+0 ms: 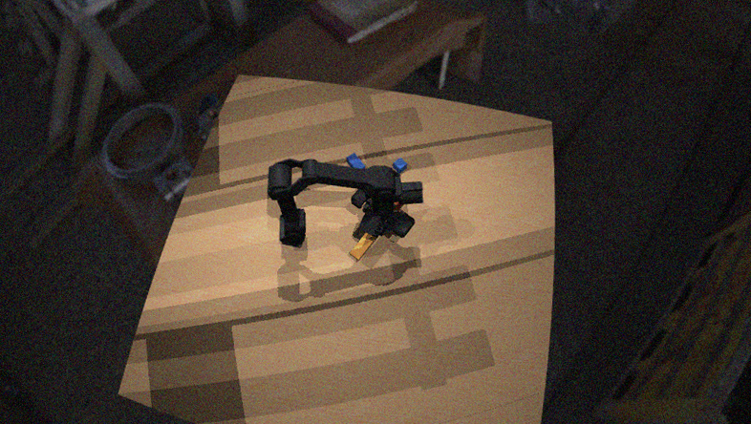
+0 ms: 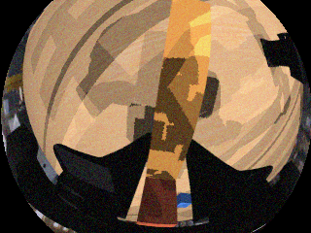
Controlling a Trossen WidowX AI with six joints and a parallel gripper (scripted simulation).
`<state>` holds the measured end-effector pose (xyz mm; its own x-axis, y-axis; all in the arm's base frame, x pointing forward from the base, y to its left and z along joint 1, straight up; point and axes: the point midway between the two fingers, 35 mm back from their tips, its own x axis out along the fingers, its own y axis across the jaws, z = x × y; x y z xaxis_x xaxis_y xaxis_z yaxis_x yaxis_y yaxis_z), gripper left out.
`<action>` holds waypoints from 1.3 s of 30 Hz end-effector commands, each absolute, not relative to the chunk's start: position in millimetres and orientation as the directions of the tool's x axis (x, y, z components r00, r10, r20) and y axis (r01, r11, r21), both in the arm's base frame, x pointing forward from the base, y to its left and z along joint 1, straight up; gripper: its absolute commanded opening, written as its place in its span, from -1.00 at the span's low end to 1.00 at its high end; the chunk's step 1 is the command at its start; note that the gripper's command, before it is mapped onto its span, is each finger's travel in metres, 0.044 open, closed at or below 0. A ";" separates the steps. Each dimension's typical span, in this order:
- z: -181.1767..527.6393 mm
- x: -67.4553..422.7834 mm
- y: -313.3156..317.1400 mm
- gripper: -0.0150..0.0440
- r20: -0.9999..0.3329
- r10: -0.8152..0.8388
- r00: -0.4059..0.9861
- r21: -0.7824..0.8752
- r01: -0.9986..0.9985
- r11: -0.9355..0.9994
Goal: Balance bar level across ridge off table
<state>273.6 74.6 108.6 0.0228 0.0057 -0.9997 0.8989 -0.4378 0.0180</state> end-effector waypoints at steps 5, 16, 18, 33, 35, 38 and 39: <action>110.0 274.3 75.0 -0.49 -1.000 0.007 0.026 0.020 0.898 -0.440; 108.7 273.6 74.6 -0.49 -1.000 0.006 0.023 0.018 0.899 -0.438; 108.7 273.6 74.6 -0.49 -1.000 0.006 0.023 0.018 0.899 -0.438; 108.7 273.6 74.6 -0.49 -1.000 0.006 0.023 0.018 0.899 -0.438; 108.7 273.6 74.6 -0.49 -1.000 0.006 0.023 0.018 0.899 -0.438; 108.7 273.6 74.6 -0.49 -1.000 0.006 0.023 0.018 0.899 -0.438; 108.7 273.6 74.6 -0.40 -1.000 0.006 0.023 0.018 0.899 -0.438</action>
